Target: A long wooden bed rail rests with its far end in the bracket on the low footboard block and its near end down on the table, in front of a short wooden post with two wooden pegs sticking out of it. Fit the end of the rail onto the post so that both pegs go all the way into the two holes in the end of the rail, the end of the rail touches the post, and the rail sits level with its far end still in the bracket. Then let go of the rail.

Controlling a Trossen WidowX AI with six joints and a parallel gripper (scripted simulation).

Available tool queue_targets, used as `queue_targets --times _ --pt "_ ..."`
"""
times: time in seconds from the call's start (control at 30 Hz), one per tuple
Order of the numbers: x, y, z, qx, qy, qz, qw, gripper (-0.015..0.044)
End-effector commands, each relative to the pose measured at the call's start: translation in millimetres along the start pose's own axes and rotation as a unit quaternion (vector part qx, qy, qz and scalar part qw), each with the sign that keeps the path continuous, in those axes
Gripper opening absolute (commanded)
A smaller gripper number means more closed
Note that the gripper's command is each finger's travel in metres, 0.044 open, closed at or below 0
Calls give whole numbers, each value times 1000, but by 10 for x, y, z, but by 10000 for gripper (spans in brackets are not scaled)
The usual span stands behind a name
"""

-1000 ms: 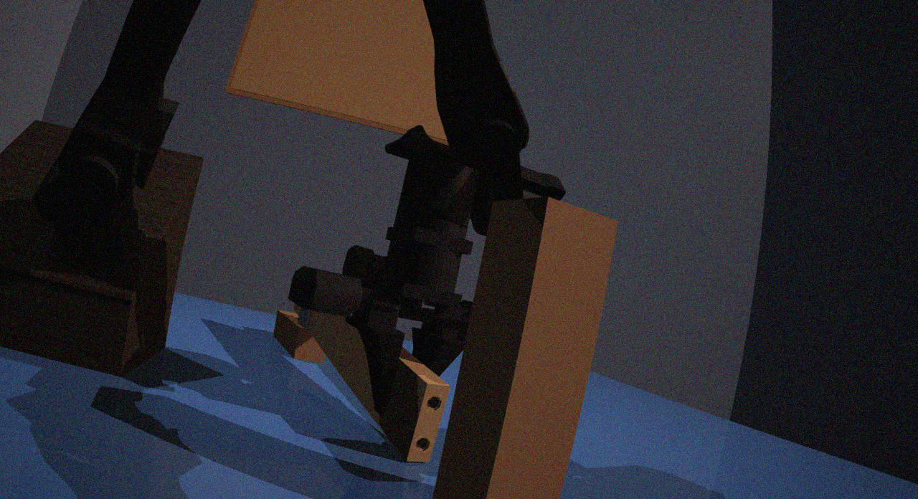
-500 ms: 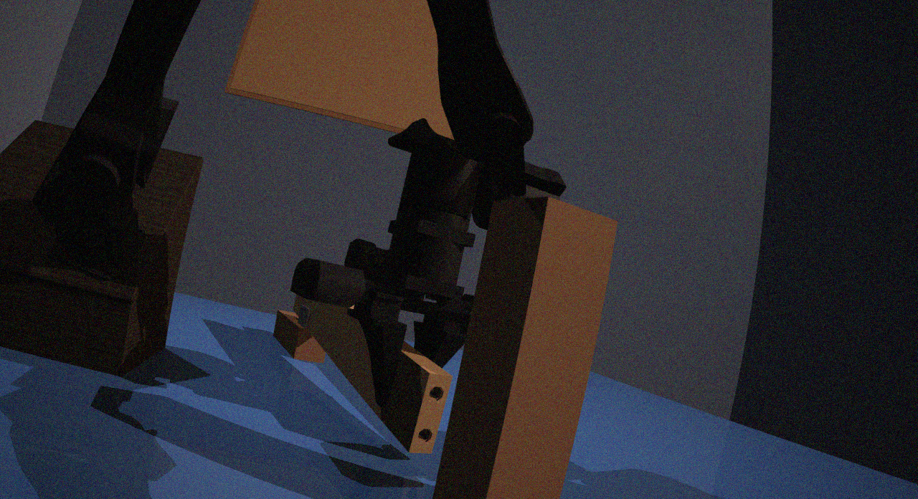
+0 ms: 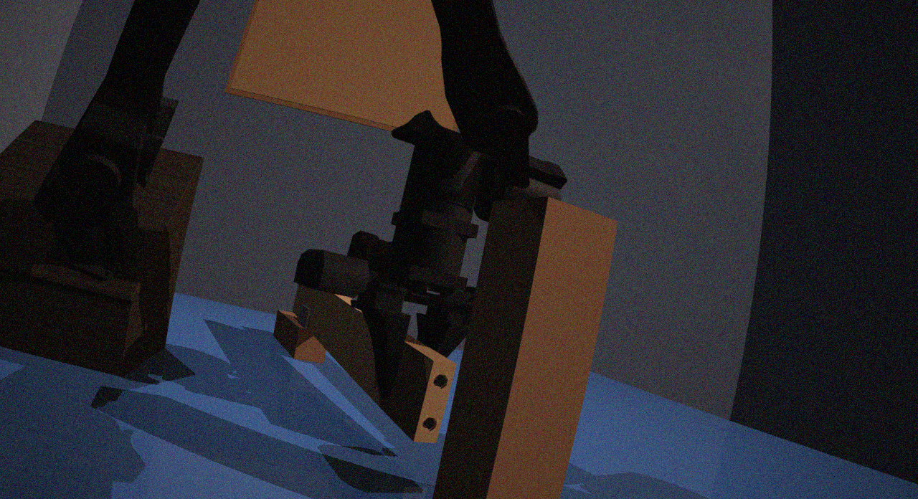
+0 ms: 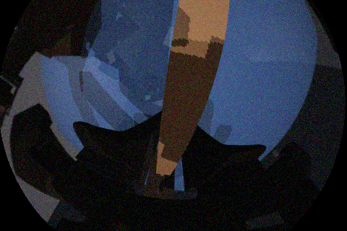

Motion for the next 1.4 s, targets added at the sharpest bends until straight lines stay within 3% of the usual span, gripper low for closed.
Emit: queue_targets --times 0.0,1.37 --pt "-28 69 8 -5 0 -8 1000 0" --pt "-27 274 7 -6 0 -8 1000 0"
Point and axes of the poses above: the point midway between the two fingers, 35 mm back from their tips, its own y axis back along the fingers, its own x axis across the jaws, z = x × y, the point moved 5 cm from there along y, back along the fingers
